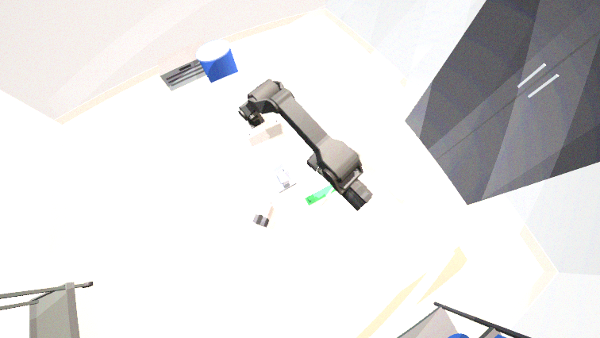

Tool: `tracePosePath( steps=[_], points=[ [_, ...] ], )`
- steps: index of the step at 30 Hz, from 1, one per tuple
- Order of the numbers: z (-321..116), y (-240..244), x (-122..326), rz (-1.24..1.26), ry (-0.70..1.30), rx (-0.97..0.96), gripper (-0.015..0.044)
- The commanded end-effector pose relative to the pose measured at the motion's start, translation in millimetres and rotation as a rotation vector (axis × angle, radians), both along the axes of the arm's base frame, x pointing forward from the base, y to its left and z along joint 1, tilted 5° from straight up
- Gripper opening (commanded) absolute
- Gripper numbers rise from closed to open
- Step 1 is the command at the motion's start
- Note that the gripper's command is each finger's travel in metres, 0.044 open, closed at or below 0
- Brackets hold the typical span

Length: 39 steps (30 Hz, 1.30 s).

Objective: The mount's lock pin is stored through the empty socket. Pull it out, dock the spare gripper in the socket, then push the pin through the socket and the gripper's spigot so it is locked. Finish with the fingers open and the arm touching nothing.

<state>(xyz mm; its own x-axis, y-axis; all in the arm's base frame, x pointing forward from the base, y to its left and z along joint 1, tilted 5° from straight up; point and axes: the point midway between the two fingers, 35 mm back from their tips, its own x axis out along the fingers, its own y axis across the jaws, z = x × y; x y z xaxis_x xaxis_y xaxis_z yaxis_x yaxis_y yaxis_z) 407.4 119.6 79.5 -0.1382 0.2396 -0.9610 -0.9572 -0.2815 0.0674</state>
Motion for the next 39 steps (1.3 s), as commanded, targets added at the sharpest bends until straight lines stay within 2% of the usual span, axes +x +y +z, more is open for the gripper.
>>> tracePosePath(
  steps=[1,8,16,39],
  points=[
    [15,-4,5,0.054,-0.058,0.043,0.0180],
    [12,-4,6,0.054,-0.057,0.043,0.0180],
    [-55,-7,10,0.059,-0.049,0.050,0.0180],
    [-87,-11,11,0.059,-0.049,0.050,0.0180]
  ],
)
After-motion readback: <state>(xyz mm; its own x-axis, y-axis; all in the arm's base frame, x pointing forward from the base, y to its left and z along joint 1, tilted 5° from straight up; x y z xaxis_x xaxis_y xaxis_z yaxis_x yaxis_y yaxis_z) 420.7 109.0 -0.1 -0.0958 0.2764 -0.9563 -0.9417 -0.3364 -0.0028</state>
